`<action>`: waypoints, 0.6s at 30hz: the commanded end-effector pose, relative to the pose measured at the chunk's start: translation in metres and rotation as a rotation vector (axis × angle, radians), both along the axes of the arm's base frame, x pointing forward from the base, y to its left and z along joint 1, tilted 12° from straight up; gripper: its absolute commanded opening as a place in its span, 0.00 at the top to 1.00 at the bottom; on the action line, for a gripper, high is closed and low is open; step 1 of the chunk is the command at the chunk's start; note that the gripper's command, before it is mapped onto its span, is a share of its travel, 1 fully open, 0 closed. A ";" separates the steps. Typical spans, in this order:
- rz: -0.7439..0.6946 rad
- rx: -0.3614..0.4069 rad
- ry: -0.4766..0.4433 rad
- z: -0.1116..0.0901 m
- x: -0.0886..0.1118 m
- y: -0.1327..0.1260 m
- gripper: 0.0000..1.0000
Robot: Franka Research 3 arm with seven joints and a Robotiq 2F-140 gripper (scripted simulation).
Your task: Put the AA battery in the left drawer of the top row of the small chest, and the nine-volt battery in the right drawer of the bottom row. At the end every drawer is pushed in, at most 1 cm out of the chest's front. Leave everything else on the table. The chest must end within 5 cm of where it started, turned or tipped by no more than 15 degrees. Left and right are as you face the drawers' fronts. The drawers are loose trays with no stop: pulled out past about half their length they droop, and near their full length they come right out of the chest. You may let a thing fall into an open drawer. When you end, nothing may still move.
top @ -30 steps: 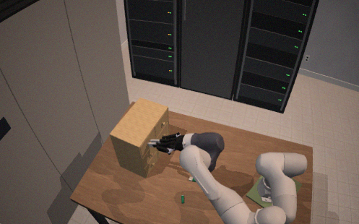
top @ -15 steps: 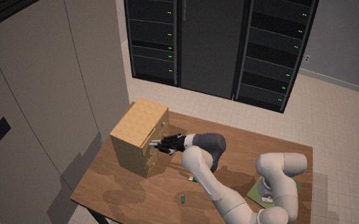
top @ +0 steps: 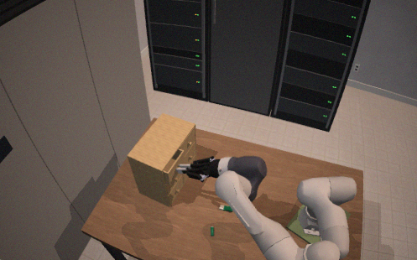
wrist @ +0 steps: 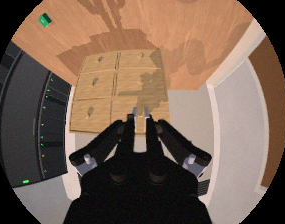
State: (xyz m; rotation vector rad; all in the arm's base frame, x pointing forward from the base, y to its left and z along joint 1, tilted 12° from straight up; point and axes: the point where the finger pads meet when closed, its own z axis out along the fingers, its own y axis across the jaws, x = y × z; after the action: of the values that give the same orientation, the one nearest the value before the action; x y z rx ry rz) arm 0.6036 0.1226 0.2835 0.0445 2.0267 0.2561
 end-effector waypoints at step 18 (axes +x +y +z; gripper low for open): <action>0.000 -0.004 0.001 -0.002 -0.027 -0.003 0.92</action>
State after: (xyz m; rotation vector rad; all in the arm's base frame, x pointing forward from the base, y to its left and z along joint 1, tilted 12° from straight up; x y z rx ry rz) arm 0.5806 0.1215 0.2814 0.0410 2.0274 0.2560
